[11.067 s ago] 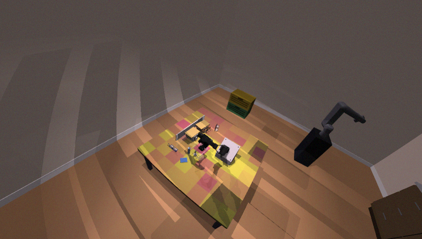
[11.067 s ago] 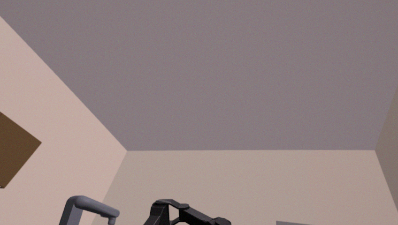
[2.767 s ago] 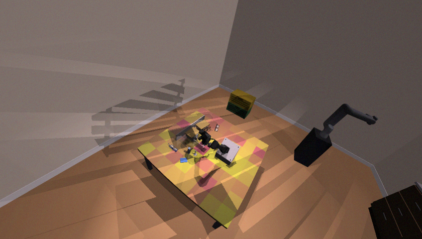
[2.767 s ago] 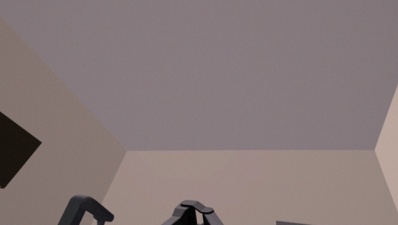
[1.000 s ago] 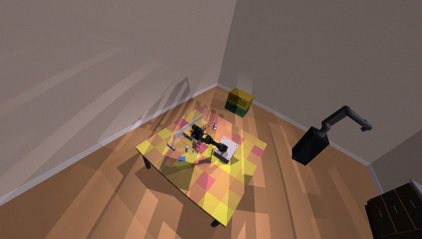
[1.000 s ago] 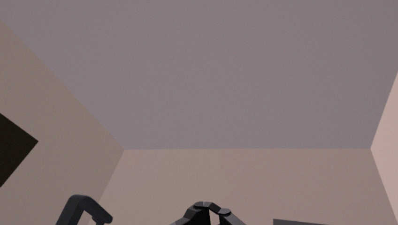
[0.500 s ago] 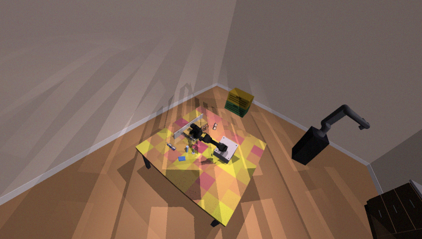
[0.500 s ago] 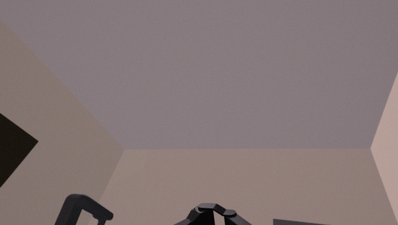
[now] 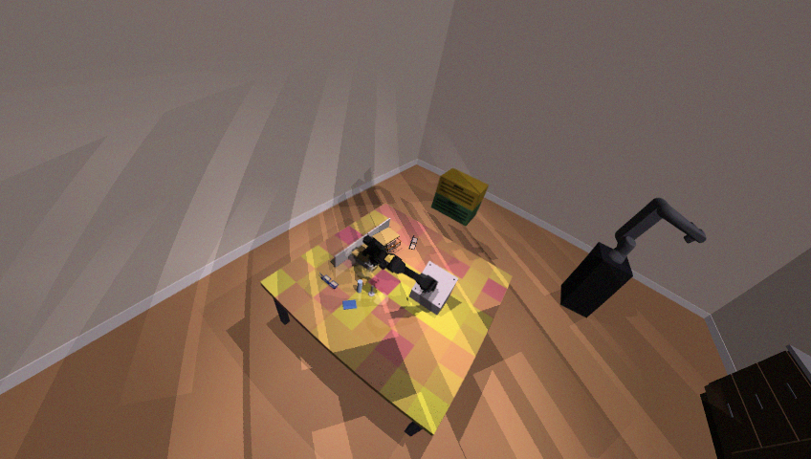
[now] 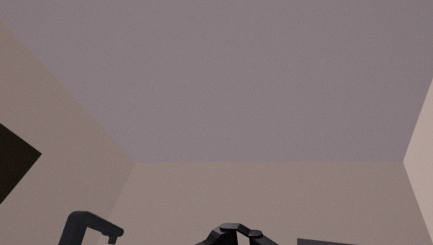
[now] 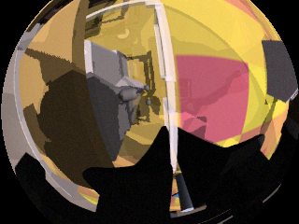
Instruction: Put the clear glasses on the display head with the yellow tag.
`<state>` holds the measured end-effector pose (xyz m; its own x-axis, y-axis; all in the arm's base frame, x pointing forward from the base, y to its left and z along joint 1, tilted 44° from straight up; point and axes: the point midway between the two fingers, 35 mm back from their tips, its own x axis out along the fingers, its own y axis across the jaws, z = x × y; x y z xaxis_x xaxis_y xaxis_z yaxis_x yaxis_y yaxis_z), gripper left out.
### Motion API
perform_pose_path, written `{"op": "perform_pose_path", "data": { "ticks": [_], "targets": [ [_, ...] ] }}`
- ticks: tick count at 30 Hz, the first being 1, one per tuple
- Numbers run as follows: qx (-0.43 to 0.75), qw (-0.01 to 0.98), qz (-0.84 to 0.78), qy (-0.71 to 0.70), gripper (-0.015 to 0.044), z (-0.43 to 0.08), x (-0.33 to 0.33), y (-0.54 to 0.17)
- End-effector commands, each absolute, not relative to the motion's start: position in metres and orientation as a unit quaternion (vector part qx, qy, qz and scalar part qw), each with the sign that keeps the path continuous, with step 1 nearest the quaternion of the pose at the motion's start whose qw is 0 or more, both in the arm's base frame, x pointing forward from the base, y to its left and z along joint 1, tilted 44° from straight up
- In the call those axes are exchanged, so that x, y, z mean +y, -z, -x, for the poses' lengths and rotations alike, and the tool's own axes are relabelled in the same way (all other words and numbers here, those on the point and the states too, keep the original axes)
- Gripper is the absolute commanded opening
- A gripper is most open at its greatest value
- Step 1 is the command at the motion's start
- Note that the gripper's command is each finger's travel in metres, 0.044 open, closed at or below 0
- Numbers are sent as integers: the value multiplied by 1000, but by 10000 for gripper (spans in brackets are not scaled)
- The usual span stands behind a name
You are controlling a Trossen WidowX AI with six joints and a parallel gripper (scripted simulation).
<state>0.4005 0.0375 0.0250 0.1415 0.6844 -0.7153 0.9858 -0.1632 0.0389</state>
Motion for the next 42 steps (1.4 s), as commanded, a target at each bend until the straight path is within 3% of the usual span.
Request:
{"op": "perform_pose_path", "data": {
  "ticks": [1,38,42],
  "targets": [
    [589,264,-709,285,0,-407,36,-25],
    [589,264,-709,285,0,-415,41,-20],
    [589,266,-708,284,105,-415,40,-22]
  ]
}}
